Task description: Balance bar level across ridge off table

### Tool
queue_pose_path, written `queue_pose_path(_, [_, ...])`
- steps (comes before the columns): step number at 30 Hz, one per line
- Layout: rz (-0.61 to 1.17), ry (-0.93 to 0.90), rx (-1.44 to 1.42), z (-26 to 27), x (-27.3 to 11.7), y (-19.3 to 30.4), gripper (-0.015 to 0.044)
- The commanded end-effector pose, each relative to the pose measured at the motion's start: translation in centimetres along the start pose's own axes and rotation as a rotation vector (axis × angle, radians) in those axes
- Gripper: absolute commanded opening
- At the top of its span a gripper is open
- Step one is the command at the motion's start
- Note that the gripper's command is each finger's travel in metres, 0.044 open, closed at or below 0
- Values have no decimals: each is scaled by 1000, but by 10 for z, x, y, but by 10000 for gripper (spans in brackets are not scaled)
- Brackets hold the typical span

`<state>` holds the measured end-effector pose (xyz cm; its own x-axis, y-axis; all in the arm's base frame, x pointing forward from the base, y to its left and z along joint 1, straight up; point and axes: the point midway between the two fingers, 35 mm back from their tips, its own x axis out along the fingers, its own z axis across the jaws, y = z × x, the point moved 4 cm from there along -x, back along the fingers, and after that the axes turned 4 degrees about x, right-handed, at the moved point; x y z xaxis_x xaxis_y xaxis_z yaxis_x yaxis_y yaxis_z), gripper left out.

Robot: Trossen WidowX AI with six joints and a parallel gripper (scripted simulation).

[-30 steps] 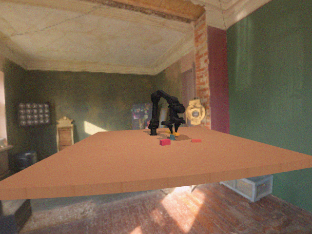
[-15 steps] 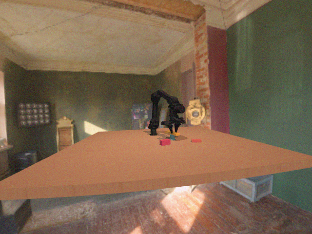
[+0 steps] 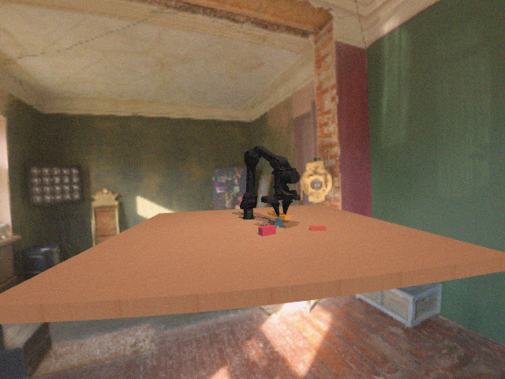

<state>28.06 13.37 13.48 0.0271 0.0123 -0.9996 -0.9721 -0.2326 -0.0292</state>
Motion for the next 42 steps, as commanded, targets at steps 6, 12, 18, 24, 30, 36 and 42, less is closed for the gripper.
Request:
queue_pose_path(6, [0, 0, 0, 0, 0, 0, 0])
queue_pose_path(12, [0, 0, 0, 0, 0, 0, 0])
queue_pose_path(18, [0, 0, 0, 0, 0, 0, 53])
queue_pose_path(24, [0, 0, 0, 0, 0, 0, 167])
queue_pose_path(30, [0, 0, 0, 0, 0, 0, 167])
queue_pose_path(36, [0, 0, 0, 0, 0, 0, 167])
queue_pose_path(42, [0, 0, 0, 0, 0, 0, 169])
